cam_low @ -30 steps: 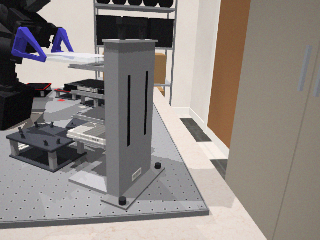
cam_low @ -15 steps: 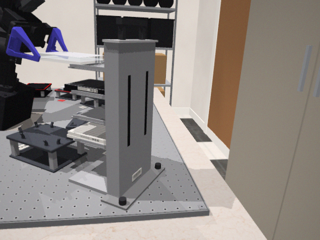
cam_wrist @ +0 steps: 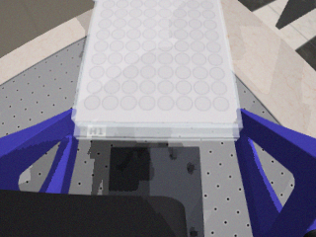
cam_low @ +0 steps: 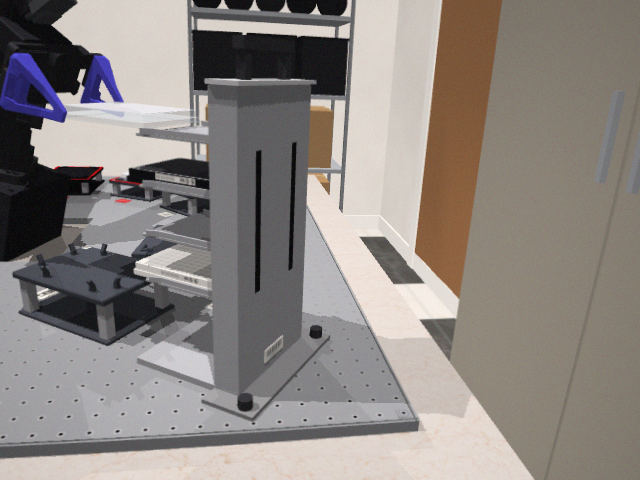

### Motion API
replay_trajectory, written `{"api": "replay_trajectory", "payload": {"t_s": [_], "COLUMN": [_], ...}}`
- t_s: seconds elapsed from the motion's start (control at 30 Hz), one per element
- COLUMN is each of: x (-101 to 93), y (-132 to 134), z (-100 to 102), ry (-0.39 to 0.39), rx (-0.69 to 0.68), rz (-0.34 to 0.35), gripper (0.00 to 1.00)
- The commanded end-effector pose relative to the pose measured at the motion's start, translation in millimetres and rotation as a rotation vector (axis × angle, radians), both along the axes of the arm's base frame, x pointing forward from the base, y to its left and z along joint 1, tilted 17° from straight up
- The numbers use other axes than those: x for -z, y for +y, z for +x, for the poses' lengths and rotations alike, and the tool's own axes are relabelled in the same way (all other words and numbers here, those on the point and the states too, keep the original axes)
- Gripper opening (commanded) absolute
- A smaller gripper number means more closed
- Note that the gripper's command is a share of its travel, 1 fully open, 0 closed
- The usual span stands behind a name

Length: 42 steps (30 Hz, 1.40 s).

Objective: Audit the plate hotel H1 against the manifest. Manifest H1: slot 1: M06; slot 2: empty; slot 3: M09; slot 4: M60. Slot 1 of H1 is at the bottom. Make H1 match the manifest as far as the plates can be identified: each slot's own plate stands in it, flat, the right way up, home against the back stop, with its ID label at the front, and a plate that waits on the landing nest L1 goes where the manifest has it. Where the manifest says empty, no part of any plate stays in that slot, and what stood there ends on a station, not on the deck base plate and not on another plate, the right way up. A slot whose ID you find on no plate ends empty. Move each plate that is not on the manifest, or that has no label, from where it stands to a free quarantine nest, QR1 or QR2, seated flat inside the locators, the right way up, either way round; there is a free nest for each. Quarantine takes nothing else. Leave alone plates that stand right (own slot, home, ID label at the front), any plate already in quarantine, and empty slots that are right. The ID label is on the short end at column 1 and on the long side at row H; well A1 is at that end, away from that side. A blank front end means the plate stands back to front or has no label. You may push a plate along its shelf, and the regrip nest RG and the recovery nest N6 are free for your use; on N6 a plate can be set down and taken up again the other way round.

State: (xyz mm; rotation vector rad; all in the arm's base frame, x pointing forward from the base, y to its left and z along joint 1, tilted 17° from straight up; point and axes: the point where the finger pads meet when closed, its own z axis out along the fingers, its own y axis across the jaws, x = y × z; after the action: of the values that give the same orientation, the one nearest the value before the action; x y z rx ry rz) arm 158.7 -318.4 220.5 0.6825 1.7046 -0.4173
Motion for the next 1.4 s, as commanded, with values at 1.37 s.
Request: {"api": "replay_trajectory", "payload": {"t_s": [1.37], "x": [13.8], "y": [32], "z": [-37], "ry": [0.008], "rx": [0.001], "rz": [-0.023], "gripper": [0.86]}}
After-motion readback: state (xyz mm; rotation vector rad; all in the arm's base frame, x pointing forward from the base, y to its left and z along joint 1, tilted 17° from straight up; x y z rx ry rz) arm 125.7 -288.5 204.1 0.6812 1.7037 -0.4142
